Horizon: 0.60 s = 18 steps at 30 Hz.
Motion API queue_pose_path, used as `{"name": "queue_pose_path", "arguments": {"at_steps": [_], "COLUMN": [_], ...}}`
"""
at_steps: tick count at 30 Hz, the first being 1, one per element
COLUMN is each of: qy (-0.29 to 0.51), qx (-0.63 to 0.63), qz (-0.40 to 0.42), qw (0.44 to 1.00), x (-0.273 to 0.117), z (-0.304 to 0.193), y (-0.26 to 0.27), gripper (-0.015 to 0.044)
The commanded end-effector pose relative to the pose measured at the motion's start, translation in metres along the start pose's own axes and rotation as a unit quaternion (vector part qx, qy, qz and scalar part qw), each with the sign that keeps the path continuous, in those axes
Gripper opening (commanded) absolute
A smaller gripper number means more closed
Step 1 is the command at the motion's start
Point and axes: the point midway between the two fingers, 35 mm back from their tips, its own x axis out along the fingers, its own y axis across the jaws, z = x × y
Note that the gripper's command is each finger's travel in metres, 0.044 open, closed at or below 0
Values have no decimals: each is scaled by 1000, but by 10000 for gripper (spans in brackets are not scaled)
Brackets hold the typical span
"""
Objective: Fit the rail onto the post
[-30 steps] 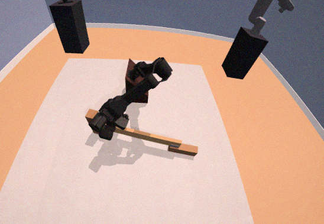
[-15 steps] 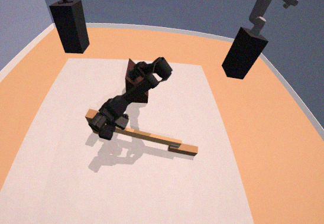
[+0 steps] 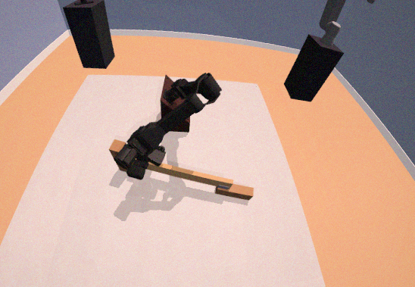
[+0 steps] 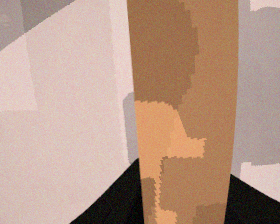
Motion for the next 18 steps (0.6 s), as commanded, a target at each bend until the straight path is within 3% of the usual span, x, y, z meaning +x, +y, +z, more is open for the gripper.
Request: {"name": "queue_pose_path", "arguments": {"at_steps": [1, 18], "qy": [0, 0], "qx": [1, 1], "qz": [-2, -2], "qw": [1000, 1000], "x": [-1, 1], "z": [1, 1], "y": [-1, 0], "gripper": [0, 0]}}
